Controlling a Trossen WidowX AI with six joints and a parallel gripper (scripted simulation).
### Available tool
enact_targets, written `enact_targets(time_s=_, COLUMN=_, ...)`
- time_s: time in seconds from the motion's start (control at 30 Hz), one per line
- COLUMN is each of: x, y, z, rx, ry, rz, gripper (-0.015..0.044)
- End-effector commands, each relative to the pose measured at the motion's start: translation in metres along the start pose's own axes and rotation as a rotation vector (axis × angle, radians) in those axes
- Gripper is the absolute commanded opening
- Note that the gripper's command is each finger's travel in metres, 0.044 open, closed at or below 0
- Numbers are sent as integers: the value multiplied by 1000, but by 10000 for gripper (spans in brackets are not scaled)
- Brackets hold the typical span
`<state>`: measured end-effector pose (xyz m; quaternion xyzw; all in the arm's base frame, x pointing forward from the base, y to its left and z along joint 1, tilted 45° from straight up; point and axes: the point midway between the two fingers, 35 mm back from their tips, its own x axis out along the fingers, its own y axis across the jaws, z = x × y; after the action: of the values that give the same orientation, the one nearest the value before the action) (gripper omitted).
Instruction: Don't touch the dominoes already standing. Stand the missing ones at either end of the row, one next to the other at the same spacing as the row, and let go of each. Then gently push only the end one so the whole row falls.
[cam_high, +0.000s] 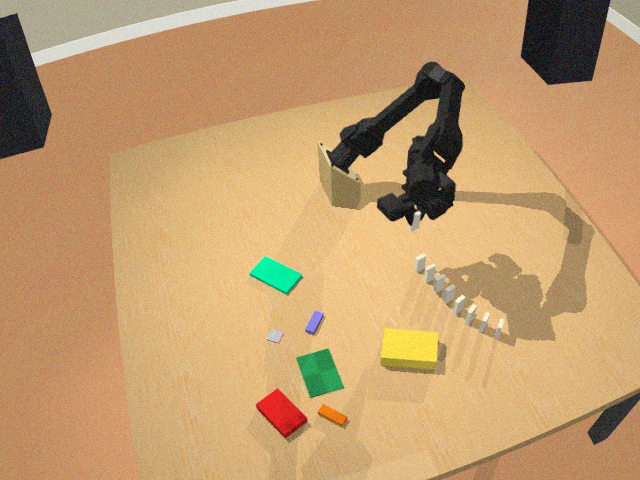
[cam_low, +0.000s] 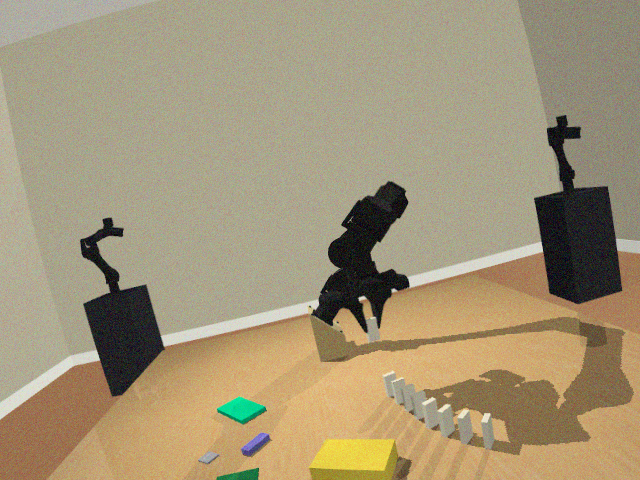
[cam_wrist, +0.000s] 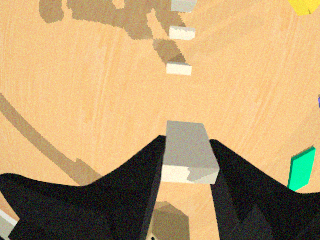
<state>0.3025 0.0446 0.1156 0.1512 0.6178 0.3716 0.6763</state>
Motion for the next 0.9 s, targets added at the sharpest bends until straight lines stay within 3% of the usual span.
enact_targets(time_s=0.0, x=20, y=-1, z=0, rx=13, ry=7, rz=6, gripper=107)
enact_targets(time_s=0.57, x=108, y=6, z=-6, rx=12, ry=4, rz=18, gripper=107)
enact_targets(time_s=0.87, x=111, y=6, z=-6, rx=12, ry=4, rz=19, gripper=107)
